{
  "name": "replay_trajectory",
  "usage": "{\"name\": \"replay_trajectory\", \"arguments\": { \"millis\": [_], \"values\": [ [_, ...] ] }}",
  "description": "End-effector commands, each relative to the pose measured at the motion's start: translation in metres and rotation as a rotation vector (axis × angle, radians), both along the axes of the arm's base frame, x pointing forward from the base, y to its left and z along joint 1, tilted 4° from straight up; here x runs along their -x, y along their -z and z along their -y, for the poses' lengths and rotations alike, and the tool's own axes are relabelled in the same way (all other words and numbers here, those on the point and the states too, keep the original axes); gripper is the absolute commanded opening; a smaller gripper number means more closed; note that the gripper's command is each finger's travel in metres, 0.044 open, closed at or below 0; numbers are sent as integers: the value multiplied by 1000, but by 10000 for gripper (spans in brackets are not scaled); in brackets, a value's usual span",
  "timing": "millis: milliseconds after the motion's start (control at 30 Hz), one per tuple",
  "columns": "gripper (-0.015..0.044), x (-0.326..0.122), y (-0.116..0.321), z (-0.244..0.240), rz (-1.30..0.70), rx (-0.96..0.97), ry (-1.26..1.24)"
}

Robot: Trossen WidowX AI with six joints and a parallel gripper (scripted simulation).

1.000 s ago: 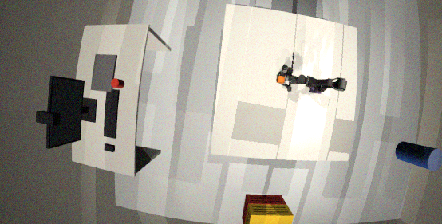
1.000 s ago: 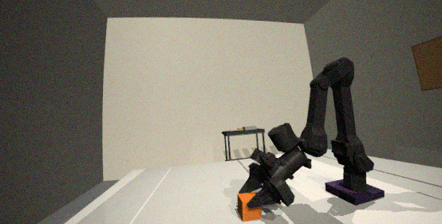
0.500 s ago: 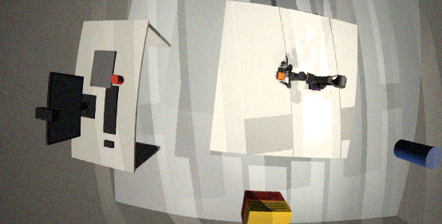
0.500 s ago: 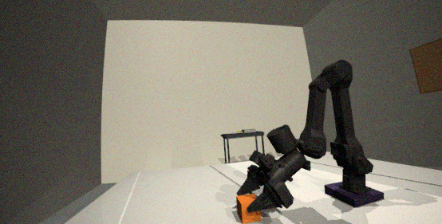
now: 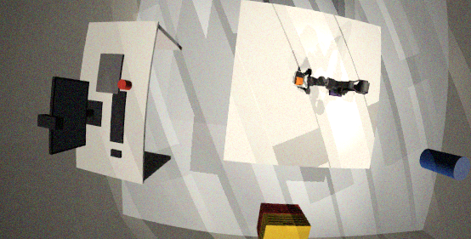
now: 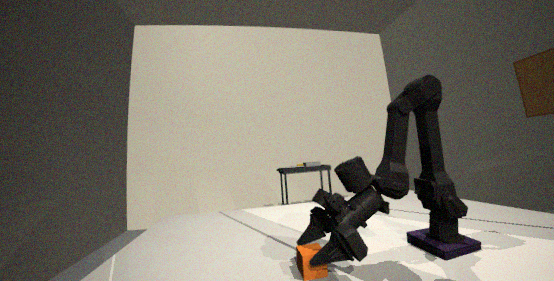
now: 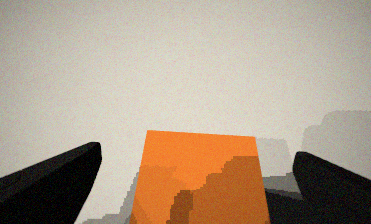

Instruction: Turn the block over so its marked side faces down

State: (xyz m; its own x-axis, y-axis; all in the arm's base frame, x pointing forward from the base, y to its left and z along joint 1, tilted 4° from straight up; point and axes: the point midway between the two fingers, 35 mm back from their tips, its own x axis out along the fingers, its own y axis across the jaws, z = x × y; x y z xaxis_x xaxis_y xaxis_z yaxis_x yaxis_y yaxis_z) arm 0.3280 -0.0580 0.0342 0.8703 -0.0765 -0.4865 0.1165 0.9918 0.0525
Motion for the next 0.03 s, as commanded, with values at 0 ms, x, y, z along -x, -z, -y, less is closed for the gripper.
{"name": "replay_trajectory", "arguments": {
  "millis": [0],
  "values": [
    [440, 0, 0, 0, 2, -7, 1]
  ]
}}
